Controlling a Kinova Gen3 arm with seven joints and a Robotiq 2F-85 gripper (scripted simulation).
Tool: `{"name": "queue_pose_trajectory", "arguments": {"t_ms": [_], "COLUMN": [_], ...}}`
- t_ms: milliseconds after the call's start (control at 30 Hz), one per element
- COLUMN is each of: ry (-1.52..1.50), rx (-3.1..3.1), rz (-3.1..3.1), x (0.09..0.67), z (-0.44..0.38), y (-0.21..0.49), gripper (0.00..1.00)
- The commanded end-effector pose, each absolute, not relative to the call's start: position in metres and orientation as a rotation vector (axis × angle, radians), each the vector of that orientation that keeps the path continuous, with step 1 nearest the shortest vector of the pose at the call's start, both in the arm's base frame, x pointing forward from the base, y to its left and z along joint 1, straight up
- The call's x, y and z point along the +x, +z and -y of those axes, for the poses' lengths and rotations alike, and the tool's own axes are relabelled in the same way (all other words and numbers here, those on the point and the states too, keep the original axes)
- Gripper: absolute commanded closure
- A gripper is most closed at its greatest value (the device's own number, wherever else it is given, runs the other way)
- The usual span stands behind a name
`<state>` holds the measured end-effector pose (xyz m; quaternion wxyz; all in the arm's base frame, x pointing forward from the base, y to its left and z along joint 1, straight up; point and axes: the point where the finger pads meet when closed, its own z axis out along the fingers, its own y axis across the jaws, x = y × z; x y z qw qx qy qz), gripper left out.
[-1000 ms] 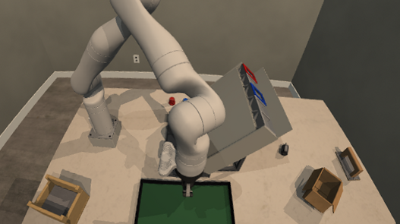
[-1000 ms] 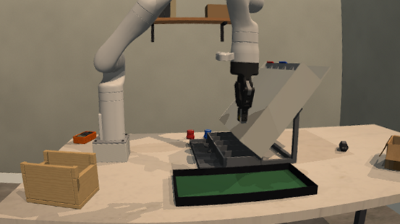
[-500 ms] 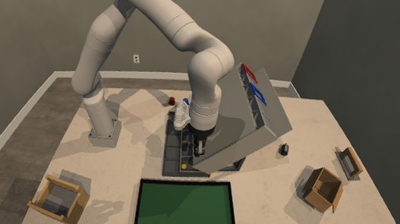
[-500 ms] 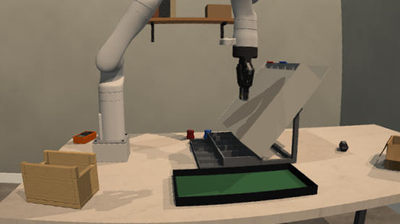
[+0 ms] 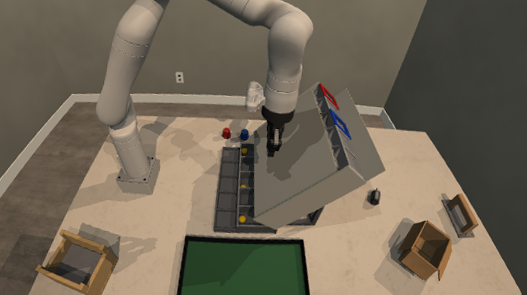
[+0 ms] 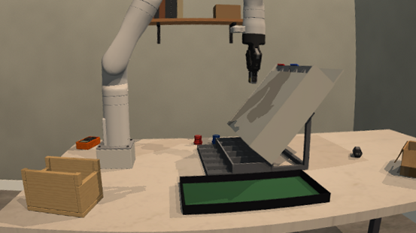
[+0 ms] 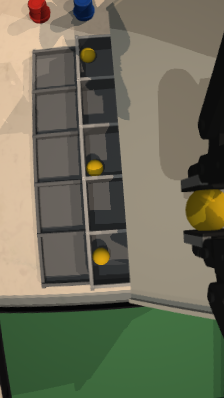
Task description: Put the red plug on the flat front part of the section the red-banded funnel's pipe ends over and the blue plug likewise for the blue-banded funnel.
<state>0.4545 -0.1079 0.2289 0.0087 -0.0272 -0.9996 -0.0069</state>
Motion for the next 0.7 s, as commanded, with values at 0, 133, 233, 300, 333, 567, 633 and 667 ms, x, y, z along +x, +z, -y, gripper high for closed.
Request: {"name": "queue_pose_trajectory", "arguments": {"t_ms": [0, 133, 233, 300, 333, 567, 633, 667], "ry": [-0.023, -0.023, -0.023, -0.023, -0.023, -0.041, -0.041, -0.041], "rx": [-0.094, -0.094, -0.094, -0.094, -0.094, -0.106, -0.106, -0.106], "rz": [3.123, 3.123, 3.123, 3.123, 3.123, 3.130, 3.130, 3.130], "x": [0.471, 0.476, 0.487, 0.489, 0.489, 0.500, 0.500, 0.500], "z": [0.046, 0.023, -0.016, -0.021, -0.021, -0.062, -0.062, -0.062], "y": [0.258, 0.270, 0.287, 0.290, 0.290, 0.309, 0.309, 0.309], "gripper": [1.00, 1.00, 1.00, 1.00, 1.00, 1.00, 1.00, 1.00]}}
